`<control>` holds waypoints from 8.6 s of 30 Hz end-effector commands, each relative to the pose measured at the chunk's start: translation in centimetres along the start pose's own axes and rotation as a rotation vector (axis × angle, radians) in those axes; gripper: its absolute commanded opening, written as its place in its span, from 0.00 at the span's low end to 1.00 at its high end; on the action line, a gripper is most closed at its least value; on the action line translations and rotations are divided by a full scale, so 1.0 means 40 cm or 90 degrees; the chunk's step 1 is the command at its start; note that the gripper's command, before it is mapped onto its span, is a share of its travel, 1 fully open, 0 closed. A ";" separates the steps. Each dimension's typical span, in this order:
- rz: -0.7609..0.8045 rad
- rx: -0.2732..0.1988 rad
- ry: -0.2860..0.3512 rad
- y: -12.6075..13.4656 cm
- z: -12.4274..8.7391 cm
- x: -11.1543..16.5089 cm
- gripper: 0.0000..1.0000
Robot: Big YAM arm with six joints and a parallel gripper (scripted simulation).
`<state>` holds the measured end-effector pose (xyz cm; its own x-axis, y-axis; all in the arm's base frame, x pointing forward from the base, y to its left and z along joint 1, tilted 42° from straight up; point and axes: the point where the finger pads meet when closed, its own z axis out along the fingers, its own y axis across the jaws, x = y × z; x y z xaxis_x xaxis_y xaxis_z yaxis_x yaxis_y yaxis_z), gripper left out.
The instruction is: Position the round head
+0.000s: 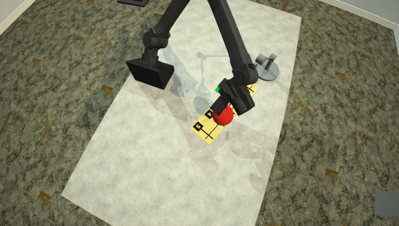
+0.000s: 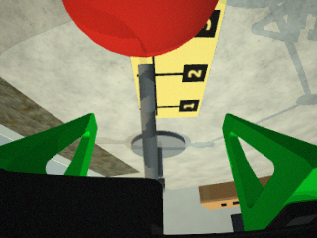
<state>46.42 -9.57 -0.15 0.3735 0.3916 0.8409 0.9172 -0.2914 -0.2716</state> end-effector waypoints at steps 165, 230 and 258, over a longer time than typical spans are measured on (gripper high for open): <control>-0.024 -0.008 0.004 0.014 0.000 -0.099 0.00; -0.023 -0.015 -0.008 0.034 -0.056 -0.190 0.00; -0.023 -0.015 -0.008 0.034 -0.052 -0.185 0.00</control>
<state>44.47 -9.93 -6.32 0.3364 0.4001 0.8525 0.9373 -0.2293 -0.2623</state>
